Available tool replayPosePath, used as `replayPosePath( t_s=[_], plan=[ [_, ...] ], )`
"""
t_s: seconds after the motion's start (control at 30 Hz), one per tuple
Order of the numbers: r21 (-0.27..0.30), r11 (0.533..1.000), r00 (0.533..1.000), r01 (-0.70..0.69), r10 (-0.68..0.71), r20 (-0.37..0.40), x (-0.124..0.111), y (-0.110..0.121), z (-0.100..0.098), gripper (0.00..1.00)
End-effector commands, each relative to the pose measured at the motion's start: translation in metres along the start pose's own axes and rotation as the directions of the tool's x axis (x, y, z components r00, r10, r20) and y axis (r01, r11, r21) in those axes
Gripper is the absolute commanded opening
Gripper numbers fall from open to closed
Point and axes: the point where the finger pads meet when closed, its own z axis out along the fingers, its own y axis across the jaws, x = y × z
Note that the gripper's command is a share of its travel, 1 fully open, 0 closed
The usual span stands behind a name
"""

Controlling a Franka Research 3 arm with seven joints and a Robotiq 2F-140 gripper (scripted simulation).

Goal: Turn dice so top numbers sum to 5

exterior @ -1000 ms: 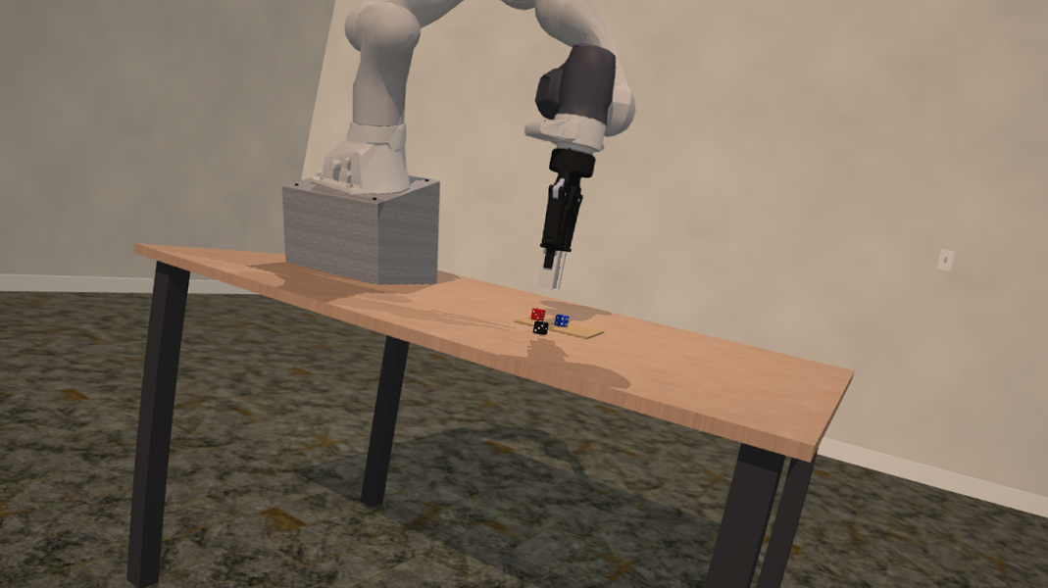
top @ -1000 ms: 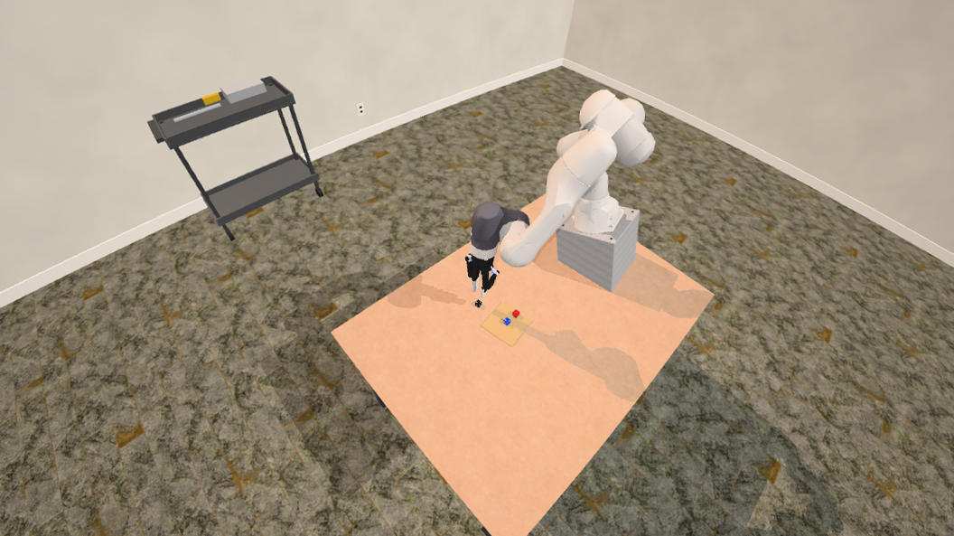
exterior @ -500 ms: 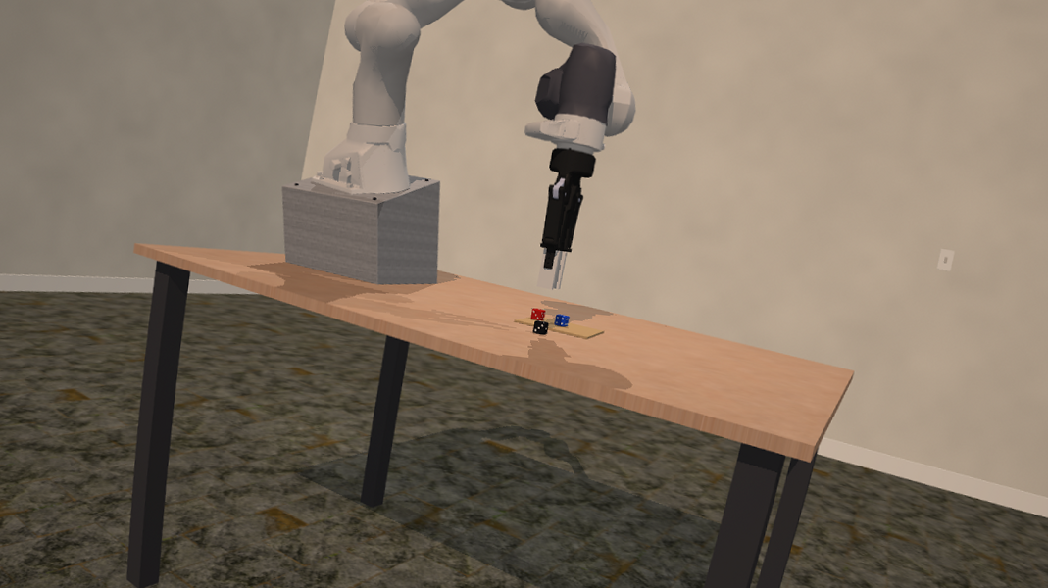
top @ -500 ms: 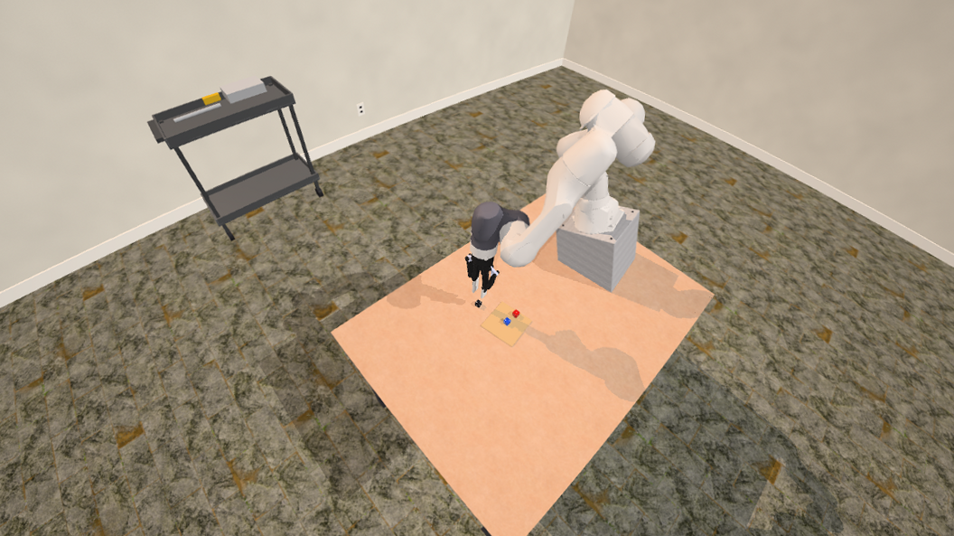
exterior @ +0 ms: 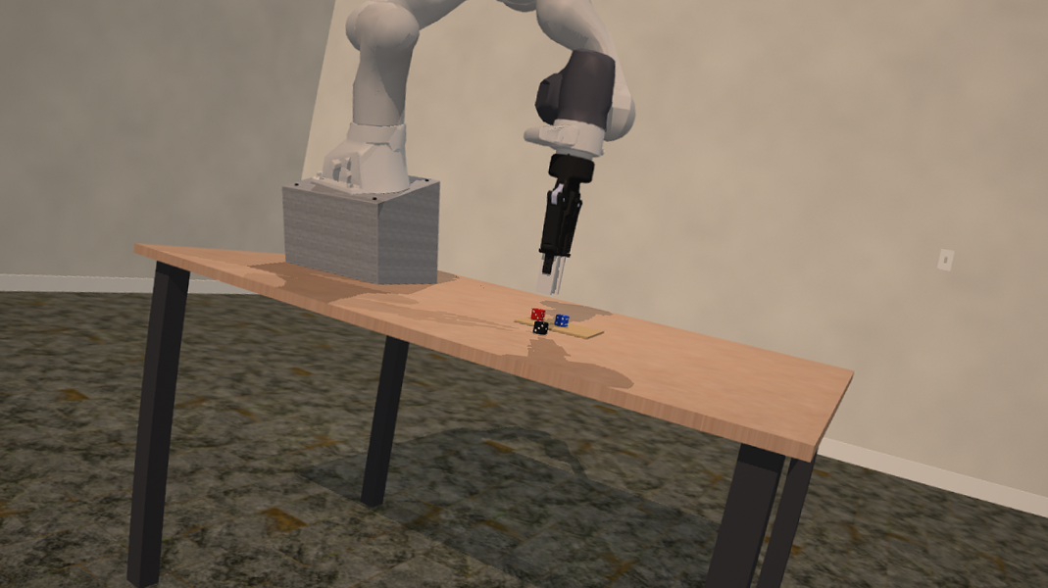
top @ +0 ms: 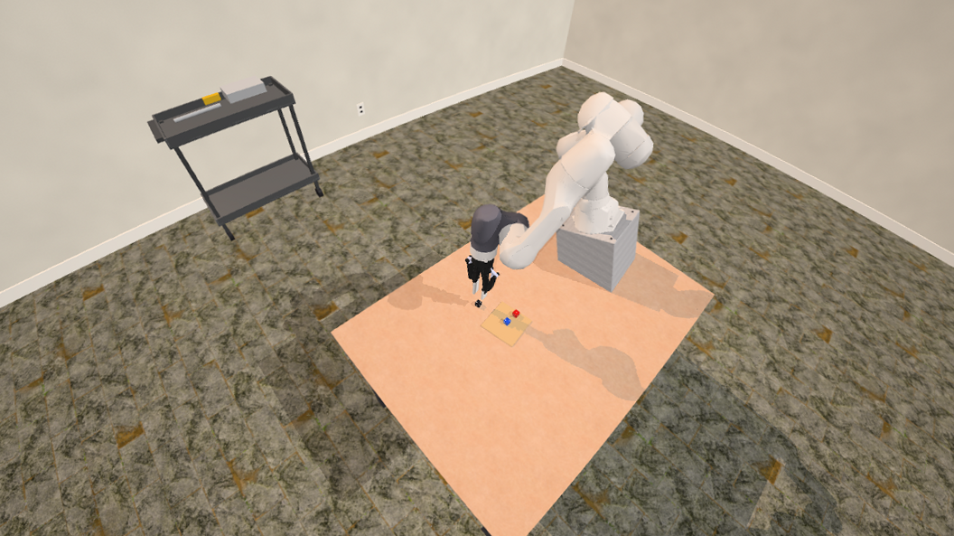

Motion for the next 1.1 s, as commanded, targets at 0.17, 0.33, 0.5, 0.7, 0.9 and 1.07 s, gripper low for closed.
replayPosePath(
  t_s=[0.17,0.33,0.5,0.7,0.9,1.07],
  plan=[
    [0.003,1.000,1.000,0.002,-0.002,0.004,-0.001,-0.001,0.009,0.21],
    [0.003,1.000,1.000,0.002,-0.002,0.004,-0.001,-0.001,0.017,0.21],
    [0.003,1.000,1.000,0.002,-0.002,0.004,-0.001,-0.001,0.025,0.21],
    [0.003,1.000,1.000,0.002,-0.002,0.004,-0.001,-0.001,0.031,0.21],
    [0.003,1.000,1.000,0.002,-0.002,0.004,-0.001,-0.001,0.037,0.21],
    [0.003,1.000,1.000,0.002,-0.002,0.004,-0.001,-0.001,0.041,0.21]
  ],
)
